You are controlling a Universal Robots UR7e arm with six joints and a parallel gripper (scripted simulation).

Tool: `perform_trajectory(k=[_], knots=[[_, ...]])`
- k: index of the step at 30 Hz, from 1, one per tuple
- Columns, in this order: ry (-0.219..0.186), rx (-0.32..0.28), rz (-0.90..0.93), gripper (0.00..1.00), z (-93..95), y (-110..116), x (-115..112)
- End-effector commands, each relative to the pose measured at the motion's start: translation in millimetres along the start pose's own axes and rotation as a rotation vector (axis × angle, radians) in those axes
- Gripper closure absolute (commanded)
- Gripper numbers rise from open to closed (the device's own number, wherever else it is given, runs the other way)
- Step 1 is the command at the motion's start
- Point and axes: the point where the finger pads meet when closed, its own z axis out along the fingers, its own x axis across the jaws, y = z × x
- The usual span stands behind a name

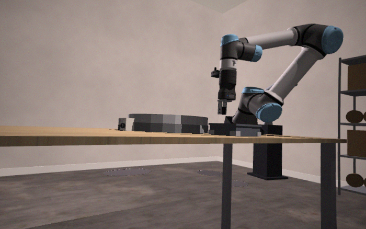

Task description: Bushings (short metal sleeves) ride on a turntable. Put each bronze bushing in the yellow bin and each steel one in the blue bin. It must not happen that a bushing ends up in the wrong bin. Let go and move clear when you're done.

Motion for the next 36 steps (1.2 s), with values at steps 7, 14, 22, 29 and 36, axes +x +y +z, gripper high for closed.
perform_trajectory(k=[7,14,22,29,36], knots=[[0.008,-0.008,-0.003,0.53,-60.5,-1.2,2.3],[0.008,-0.008,-0.003,0.53,-60.5,-1.2,2.3],[0.000,0.000,0.001,0.53,-55.5,-1.2,0.4],[0.000,0.000,0.001,0.53,-55.5,-1.2,0.4],[-0.002,0.000,0.001,0.53,-57.1,-1.0,-0.5]])
